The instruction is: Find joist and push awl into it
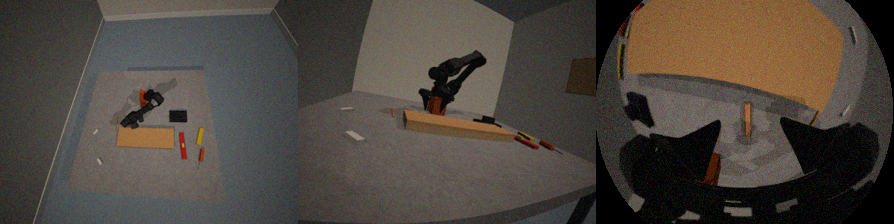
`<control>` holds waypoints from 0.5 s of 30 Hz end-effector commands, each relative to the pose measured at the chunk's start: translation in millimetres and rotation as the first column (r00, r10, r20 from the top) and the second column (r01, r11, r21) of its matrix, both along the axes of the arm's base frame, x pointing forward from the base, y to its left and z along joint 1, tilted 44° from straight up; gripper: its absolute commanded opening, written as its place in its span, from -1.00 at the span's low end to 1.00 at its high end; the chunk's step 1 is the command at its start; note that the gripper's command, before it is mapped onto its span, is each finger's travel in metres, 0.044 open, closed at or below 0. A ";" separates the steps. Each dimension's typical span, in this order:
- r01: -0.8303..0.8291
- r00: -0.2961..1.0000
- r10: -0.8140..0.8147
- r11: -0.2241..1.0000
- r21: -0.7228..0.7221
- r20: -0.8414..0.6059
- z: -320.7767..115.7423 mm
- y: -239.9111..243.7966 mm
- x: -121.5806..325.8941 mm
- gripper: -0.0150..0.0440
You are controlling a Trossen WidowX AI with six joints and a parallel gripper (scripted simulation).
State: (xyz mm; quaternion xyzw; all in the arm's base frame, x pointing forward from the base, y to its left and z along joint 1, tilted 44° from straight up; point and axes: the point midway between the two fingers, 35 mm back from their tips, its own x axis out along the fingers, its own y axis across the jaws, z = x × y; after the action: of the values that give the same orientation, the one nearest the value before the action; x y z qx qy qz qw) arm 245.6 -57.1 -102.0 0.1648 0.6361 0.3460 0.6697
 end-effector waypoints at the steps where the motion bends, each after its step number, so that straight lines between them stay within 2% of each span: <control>1: 0.001 1.000 -0.001 1.000 0.006 -0.009 -5.1 6.7 -2.6 1.00; 15: 0.001 1.000 -0.001 1.000 0.007 -0.009 -21.4 22.7 -2.2 1.00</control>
State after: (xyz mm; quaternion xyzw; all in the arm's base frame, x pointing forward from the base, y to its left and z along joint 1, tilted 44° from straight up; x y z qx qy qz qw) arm 246.1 -40.3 -119.5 0.1646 0.6365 0.3464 0.6692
